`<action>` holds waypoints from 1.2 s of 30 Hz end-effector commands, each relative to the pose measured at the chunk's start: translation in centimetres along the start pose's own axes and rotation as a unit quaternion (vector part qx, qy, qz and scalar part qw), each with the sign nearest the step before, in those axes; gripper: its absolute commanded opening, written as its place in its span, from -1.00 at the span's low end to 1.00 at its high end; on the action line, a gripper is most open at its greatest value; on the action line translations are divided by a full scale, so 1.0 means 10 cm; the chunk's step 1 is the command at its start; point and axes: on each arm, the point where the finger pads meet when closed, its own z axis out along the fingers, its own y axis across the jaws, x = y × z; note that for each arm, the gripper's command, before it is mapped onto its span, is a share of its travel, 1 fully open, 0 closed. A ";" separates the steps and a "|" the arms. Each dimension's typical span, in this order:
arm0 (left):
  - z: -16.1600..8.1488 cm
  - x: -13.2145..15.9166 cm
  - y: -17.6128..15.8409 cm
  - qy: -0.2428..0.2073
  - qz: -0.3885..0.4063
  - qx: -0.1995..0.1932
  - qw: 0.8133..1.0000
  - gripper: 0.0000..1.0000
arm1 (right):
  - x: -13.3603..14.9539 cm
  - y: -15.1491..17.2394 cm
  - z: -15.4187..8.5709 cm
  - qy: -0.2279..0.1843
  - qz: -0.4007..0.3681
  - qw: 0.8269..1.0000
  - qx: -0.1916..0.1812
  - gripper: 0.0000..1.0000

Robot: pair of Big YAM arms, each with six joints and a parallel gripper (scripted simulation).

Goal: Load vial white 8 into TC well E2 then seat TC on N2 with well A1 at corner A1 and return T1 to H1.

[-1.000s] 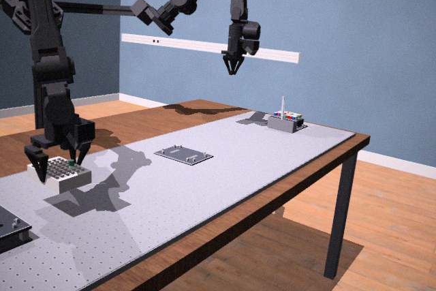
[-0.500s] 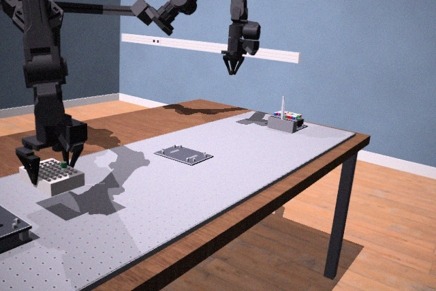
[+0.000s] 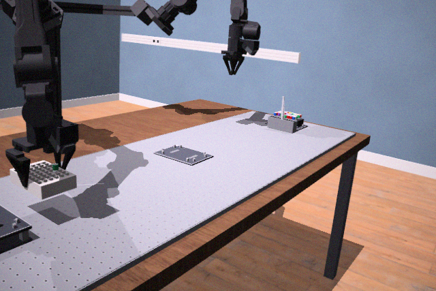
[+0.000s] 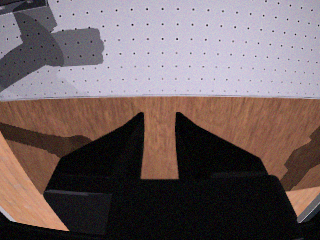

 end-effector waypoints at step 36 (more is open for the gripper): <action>-0.01 -0.05 0.03 -0.005 -0.007 -0.003 1.000 -0.52 | -0.11 -0.71 0.02 -0.002 -0.005 1.000 0.007 -1.00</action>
